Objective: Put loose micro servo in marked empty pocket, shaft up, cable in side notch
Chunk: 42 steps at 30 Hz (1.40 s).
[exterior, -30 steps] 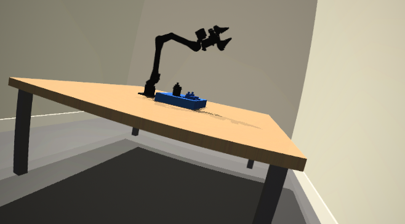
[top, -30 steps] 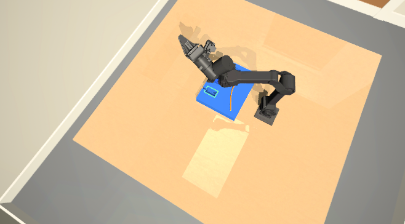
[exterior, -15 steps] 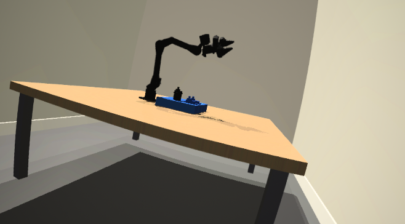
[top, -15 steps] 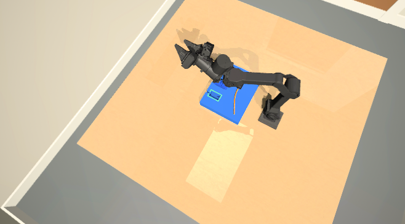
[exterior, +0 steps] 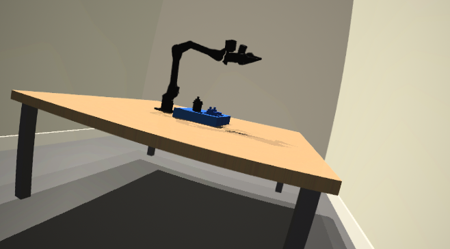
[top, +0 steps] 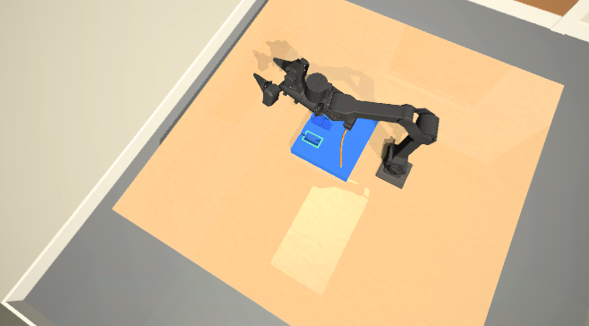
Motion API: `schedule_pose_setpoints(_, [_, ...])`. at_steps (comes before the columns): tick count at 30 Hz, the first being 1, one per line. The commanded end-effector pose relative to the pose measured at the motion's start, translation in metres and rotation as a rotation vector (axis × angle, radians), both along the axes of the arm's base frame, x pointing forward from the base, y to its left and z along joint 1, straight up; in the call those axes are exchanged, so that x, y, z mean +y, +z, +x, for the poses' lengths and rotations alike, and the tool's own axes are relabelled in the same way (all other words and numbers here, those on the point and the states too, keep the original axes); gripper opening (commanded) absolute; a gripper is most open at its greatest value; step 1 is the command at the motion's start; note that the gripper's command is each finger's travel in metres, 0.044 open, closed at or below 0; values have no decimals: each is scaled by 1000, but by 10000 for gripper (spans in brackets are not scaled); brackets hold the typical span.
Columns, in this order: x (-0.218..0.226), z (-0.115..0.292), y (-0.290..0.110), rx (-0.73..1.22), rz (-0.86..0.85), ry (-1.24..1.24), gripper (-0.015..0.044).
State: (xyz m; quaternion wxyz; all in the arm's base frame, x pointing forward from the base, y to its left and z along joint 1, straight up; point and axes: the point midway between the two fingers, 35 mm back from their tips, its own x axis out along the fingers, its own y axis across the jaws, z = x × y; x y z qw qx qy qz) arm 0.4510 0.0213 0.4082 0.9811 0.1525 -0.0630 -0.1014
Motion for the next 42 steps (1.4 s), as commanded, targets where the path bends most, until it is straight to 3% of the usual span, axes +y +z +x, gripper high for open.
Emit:
schedule_pose_setpoints(1, [-8,1,-17,107,-121,-8,440])
schedule_pose_setpoints(22, [-48,-16,-101,614,-635,68,440])
schedule_pose_setpoints(42, [-80,-71,-176,1070,-1053,386,440])
